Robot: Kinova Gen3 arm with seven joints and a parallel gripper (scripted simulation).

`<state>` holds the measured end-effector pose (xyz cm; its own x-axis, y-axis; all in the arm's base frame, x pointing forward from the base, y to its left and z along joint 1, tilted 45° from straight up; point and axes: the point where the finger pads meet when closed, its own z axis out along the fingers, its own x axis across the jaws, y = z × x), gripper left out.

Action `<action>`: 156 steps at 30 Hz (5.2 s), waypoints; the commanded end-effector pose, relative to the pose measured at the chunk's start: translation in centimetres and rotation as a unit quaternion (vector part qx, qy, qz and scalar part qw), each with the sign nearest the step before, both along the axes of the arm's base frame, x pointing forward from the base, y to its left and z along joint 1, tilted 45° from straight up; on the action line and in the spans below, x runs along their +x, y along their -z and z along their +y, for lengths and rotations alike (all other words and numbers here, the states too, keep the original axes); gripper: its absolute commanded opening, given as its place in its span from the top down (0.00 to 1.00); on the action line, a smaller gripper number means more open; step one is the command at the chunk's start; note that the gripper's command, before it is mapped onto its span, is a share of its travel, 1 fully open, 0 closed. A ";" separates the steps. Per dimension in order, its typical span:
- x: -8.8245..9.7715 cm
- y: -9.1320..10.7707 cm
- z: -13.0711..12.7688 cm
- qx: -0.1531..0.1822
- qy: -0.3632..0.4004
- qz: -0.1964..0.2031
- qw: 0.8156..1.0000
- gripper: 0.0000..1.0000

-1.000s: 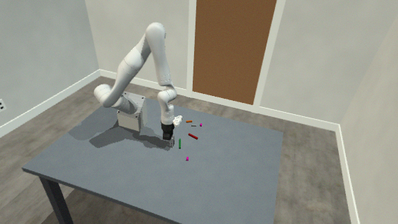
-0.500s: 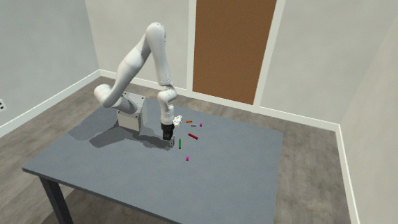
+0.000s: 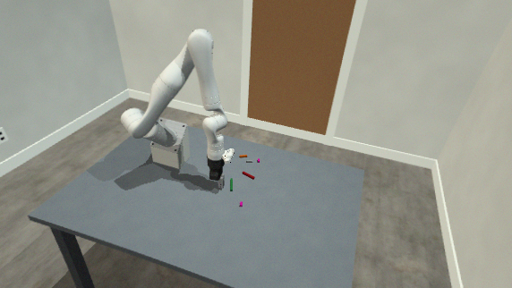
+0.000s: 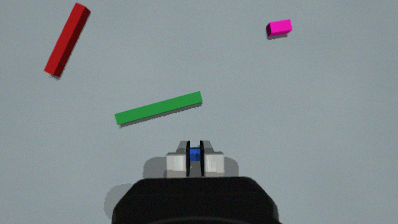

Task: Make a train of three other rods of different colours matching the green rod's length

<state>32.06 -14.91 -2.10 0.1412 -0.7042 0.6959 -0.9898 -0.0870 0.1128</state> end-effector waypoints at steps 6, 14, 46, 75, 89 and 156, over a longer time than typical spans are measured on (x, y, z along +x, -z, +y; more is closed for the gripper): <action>0.0 0.0 0.0 0.000 0.000 0.000 1.000 0.76; 0.0 0.0 0.0 0.000 0.000 0.000 1.000 0.76; 0.0 0.2 -0.2 0.000 0.000 0.000 1.000 0.76; 0.0 0.8 -0.9 0.000 0.000 0.000 1.000 0.76; 0.0 0.8 -0.9 0.000 0.000 0.000 1.000 0.76; 0.2 -5.0 4.9 0.000 0.000 0.000 1.000 0.46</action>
